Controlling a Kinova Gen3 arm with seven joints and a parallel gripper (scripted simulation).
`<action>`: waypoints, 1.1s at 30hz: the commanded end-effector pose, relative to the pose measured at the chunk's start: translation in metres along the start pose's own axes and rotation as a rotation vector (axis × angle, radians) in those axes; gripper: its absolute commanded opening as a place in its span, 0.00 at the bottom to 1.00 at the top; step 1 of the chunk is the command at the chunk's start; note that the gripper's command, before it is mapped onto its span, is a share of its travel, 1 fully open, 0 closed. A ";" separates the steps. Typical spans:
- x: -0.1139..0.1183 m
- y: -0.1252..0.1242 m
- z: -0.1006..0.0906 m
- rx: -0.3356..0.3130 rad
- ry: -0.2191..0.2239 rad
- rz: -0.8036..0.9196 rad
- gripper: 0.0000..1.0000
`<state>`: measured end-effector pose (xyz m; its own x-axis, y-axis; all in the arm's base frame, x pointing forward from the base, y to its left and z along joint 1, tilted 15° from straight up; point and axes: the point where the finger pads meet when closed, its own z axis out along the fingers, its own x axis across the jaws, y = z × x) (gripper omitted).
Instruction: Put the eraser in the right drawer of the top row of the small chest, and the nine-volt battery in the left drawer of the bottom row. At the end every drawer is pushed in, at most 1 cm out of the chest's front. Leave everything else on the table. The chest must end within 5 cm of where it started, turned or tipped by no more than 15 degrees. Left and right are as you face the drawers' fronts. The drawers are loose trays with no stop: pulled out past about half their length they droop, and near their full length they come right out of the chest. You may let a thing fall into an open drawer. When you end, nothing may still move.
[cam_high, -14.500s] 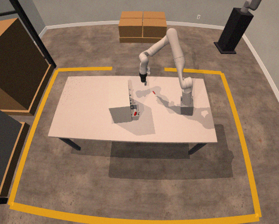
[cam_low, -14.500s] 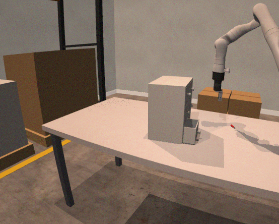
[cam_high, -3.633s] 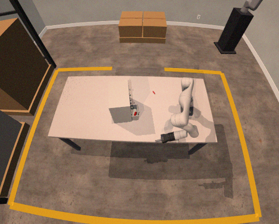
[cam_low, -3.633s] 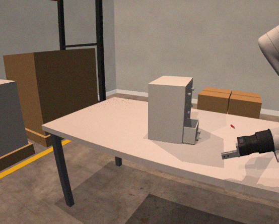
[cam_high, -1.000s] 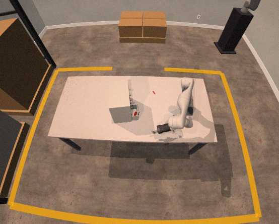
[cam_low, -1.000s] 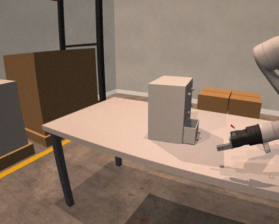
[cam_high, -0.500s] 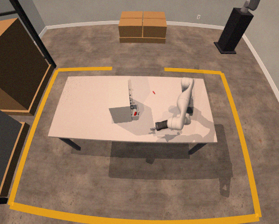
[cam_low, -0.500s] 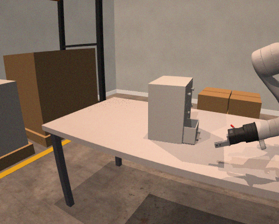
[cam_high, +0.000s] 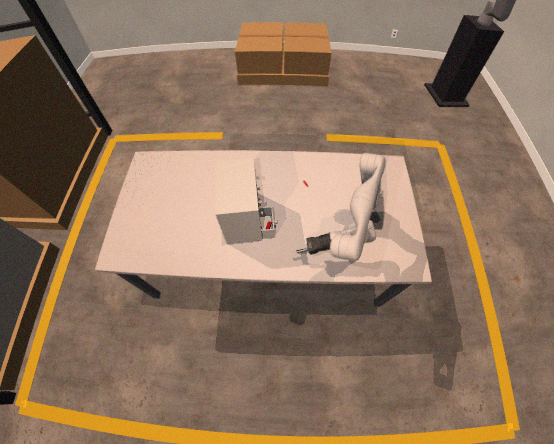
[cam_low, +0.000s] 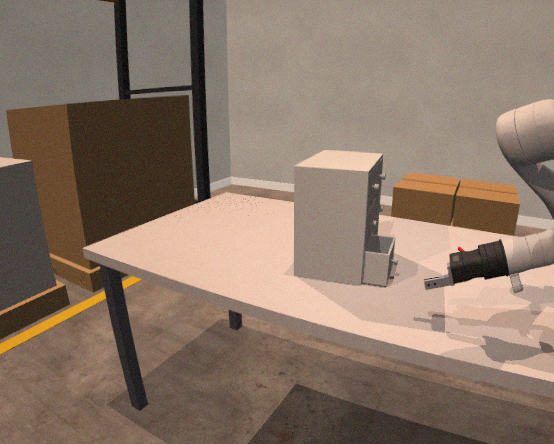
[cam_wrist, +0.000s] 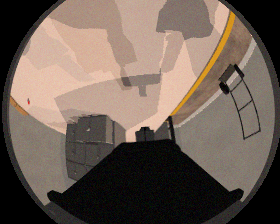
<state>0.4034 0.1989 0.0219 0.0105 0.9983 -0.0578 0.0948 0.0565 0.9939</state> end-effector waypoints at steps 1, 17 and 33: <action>-0.008 -0.001 0.002 -0.001 0.005 -0.006 0.00; -0.035 -0.006 0.008 0.003 0.005 -0.004 0.00; -0.061 -0.009 0.014 0.003 0.005 -0.020 0.00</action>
<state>0.4150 0.1432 0.0167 0.0090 0.9978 -0.0654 0.0962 0.0643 0.9933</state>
